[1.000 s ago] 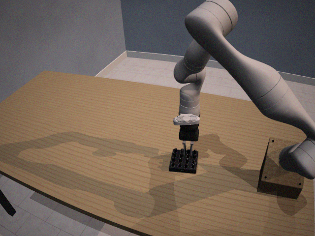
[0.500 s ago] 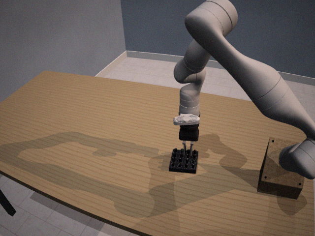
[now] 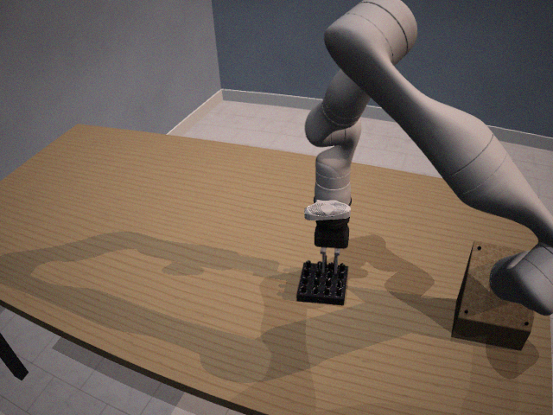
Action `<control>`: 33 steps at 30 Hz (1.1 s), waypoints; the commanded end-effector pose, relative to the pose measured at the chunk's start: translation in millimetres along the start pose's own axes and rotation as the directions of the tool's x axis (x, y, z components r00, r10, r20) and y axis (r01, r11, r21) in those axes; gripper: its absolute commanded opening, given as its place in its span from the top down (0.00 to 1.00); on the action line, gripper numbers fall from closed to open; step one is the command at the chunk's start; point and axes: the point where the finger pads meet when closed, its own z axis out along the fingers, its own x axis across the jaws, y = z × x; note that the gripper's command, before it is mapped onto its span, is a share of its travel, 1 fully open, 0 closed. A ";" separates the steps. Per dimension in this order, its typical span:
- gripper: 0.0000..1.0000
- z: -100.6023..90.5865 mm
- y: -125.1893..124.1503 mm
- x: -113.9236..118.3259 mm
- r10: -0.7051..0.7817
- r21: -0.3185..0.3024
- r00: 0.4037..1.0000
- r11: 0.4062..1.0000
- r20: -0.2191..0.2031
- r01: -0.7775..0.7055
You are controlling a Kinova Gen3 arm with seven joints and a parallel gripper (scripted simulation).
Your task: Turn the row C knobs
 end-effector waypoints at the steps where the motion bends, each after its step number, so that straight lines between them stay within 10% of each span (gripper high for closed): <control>1: 0.54 -0.8 0.5 0.5 0.000 -0.001 1.000 1.000 -0.001 0.000; 33: 0.54 13.2 0.5 0.5 0.000 -0.001 1.000 1.000 -0.002 0.000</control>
